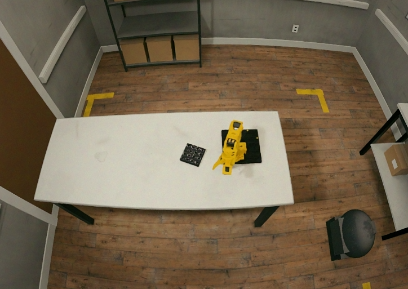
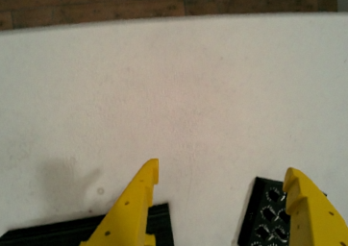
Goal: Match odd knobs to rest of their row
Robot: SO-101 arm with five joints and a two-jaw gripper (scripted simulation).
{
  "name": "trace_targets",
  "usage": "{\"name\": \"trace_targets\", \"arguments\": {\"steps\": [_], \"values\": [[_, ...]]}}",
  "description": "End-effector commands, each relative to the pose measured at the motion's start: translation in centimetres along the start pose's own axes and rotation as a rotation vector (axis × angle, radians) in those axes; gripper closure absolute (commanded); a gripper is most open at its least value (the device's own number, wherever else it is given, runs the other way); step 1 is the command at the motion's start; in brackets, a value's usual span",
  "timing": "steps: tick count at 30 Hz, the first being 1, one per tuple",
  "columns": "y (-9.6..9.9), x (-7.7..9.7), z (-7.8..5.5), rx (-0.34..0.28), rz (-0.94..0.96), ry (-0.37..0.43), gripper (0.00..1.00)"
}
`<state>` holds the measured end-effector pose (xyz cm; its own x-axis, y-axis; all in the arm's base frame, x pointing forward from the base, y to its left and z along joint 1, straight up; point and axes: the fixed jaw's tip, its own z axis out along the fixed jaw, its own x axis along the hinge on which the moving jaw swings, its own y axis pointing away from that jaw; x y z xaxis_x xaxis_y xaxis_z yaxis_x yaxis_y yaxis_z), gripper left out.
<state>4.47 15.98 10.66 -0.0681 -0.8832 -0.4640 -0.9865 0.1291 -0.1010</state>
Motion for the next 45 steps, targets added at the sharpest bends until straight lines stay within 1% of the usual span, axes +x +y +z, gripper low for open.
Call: {"name": "trace_targets", "arguments": {"steps": [1, 12, 17, 21, 23, 31, 38, 40, 45], "values": [[0.3, 1.5, 0.1, -0.012, 0.001, 0.051, 0.6], [0.2, 1.7, 0.1, -0.008, 0.011, 0.056, 0.6], [-0.5, 1.8, 0.1, 0.012, 0.059, 0.061, 0.6], [-1.5, 2.1, 0.1, 0.044, 0.131, 0.067, 0.6], [-1.5, 2.1, 0.1, 0.044, 0.131, 0.067, 0.6], [-4.7, 3.3, -0.2, 0.146, 0.366, 0.085, 0.6], [-7.9, 5.5, -1.0, 0.263, 0.633, 0.102, 0.6], [-7.9, 5.5, -1.0, 0.263, 0.633, 0.102, 0.6], [-9.8, 7.5, -1.8, 0.35, 0.826, 0.111, 0.6]]}}
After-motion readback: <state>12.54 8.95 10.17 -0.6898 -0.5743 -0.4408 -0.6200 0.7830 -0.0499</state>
